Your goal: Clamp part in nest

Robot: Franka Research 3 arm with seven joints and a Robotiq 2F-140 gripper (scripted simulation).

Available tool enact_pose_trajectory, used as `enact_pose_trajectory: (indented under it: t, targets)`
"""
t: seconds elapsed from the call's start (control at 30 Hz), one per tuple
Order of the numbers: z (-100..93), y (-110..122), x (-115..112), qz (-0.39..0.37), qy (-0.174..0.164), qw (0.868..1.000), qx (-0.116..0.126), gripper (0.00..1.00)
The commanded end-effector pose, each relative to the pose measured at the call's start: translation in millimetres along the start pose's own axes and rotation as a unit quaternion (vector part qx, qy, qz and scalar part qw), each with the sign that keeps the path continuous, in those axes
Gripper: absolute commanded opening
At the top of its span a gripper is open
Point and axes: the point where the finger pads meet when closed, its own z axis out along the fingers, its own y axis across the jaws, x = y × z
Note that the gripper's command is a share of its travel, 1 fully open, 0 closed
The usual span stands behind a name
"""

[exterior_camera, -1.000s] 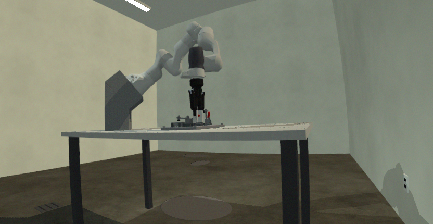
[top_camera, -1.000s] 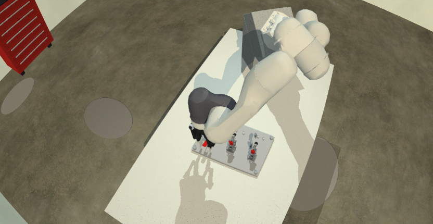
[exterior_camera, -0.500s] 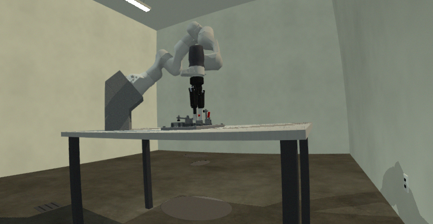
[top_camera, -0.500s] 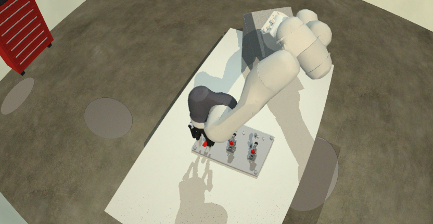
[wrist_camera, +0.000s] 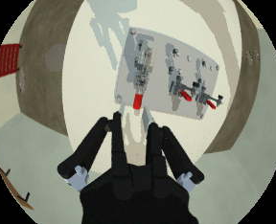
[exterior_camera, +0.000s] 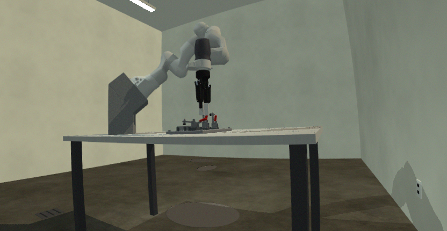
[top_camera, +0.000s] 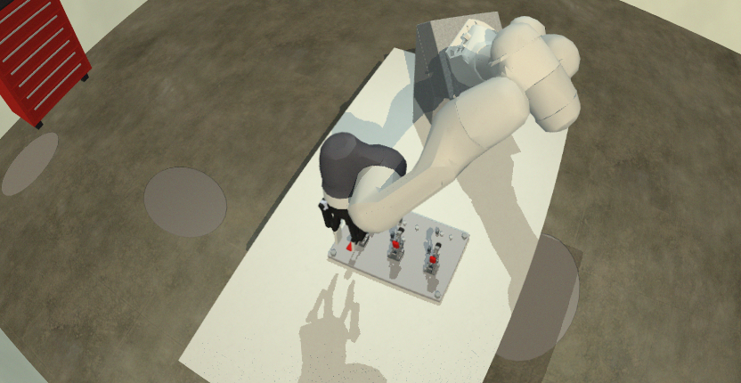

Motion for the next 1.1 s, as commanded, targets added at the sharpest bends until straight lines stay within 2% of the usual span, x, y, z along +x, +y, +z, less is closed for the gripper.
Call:
enact_pose_trajectory:
  t: [0.0,0.53,0.57,1.07]
  targets:
    - [-2.9,5.9,4.0,0.005,0.005,1.0,-0.01,0.28]
    - [-3.1,5.9,4.0,0.005,0.005,1.0,-0.01,0.28]
    - [-3.1,5.9,4.0,0.005,0.005,1.0,-0.01,0.0]
    - [-3.1,5.9,4.0,0.005,0.005,1.0,-0.01,0.0]
